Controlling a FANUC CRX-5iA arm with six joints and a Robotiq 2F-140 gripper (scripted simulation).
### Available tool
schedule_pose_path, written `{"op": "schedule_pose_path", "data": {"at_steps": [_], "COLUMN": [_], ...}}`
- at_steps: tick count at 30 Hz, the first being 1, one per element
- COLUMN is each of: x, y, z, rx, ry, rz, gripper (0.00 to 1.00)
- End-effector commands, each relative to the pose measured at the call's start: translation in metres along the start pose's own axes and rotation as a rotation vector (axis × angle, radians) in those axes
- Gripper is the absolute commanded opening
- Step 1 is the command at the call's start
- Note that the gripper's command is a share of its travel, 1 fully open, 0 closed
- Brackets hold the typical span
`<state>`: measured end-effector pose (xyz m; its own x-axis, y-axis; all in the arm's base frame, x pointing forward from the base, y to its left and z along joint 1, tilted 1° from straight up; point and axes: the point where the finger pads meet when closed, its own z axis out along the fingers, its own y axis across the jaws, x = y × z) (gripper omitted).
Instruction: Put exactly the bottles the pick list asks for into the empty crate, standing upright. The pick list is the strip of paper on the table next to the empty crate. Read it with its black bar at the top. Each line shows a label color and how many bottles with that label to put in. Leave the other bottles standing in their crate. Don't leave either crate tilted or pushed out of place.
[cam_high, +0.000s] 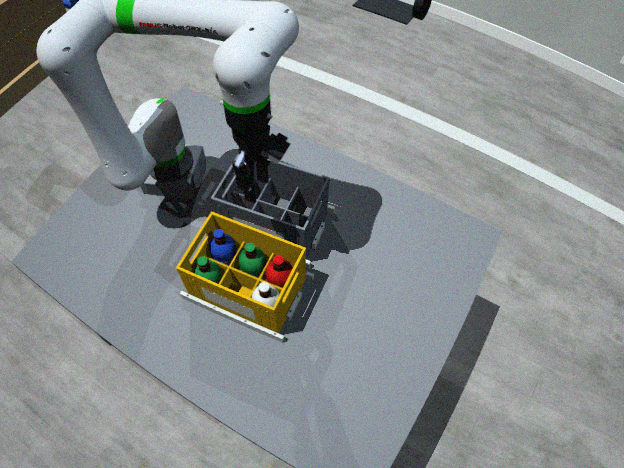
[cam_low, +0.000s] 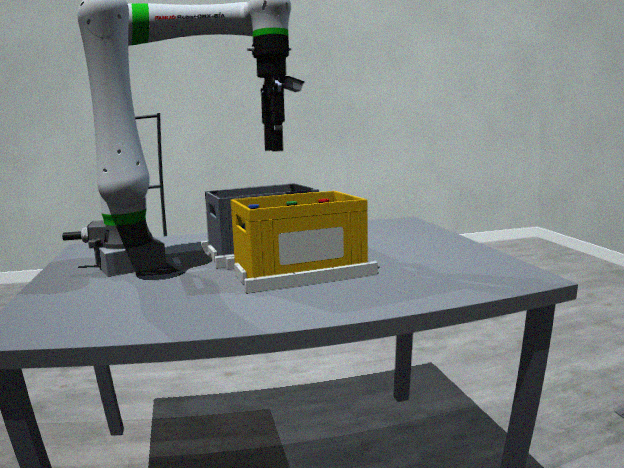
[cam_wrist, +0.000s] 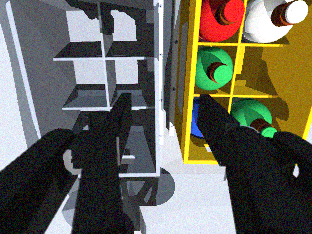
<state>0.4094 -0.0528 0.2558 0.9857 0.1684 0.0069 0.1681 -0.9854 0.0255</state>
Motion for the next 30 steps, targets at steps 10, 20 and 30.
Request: {"op": "schedule_pose_path", "data": {"at_steps": [10,20,30], "x": [0.007,0.011,0.014], "y": [0.063,0.101,0.139], "z": [-0.019,-0.03,-0.041], "rx": [0.001,0.001,0.001], "ry": [0.001,0.001,0.001], "rz": [-0.001,-0.001,-0.001], "gripper": [0.44,0.44,0.44]}}
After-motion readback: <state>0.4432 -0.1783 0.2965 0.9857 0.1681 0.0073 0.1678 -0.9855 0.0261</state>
